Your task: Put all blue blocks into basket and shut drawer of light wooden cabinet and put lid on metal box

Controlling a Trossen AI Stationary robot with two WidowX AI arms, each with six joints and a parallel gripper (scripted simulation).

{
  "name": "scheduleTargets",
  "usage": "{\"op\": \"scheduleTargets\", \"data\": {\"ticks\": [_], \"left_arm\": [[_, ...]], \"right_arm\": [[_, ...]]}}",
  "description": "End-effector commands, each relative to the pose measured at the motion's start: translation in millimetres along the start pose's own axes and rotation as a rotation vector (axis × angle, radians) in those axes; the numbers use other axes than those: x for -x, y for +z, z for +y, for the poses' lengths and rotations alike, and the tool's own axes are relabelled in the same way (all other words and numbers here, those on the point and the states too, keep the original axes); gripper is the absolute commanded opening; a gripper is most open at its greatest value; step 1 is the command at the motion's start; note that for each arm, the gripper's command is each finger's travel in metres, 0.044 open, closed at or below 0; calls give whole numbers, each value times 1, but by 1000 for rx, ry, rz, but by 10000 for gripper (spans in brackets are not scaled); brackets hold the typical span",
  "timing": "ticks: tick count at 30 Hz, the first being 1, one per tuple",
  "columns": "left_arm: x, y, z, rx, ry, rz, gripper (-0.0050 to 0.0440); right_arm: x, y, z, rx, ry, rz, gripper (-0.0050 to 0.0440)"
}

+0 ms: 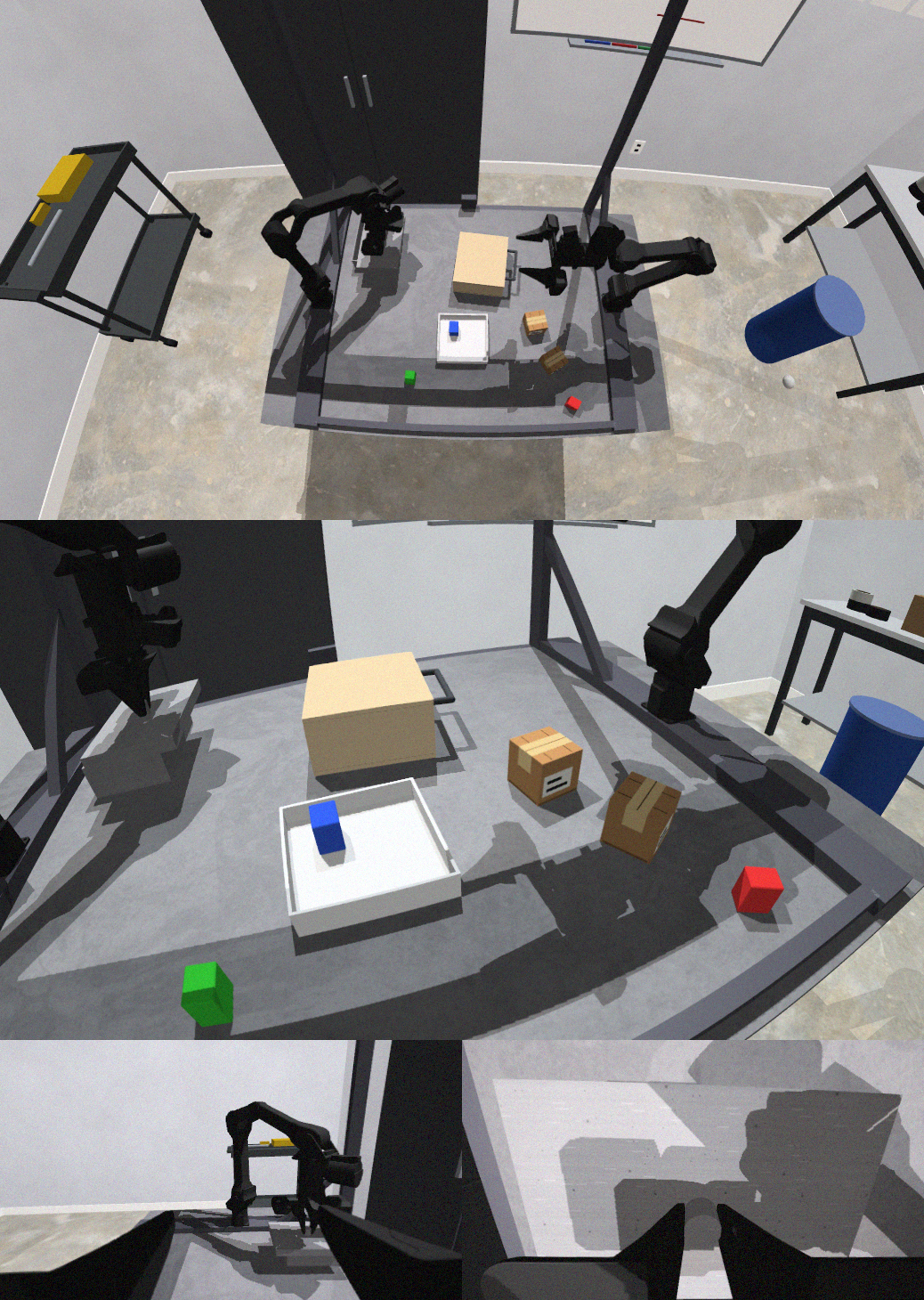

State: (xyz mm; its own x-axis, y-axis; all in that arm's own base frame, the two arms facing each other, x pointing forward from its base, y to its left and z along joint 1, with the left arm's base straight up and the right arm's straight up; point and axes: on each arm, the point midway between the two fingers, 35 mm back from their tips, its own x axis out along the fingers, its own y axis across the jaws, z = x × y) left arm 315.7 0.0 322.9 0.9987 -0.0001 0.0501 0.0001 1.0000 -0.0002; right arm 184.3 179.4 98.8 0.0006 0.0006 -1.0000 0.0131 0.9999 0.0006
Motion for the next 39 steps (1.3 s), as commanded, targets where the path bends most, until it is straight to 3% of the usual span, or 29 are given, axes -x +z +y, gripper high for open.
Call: {"op": "scheduleTargets", "data": {"ticks": [1, 11, 19, 20, 23, 32, 35, 36, 39], "left_arm": [[3, 10, 0, -2, 1, -28, 400], [3, 10, 0, -2, 1, -28, 400], [3, 10, 0, -2, 1, -28, 400], [3, 10, 0, -2, 1, -28, 400], [3, 10, 0, -2, 1, -28, 400], [3, 10, 0, -2, 1, -28, 400], [3, 10, 0, -2, 1, -28, 400], [3, 10, 0, -2, 1, -28, 400], [3, 10, 0, -2, 1, -28, 400]], "right_arm": [[11, -3, 16, -3, 26, -31, -50], [11, -32, 41, -7, 28, -28, -50], [17, -29, 39, -7, 54, -37, -50], [1, -33, 35, -5, 18, -12, -50], [-5, -34, 35, -3, 18, -11, -50], [-16, -34, 36, -2, 18, -11, -50], [-7, -32, 38, -2, 38, -25, -50], [-19, -33, 35, -5, 18, -10, -50], [-19, -33, 33, -3, 20, -13, -50]]}}
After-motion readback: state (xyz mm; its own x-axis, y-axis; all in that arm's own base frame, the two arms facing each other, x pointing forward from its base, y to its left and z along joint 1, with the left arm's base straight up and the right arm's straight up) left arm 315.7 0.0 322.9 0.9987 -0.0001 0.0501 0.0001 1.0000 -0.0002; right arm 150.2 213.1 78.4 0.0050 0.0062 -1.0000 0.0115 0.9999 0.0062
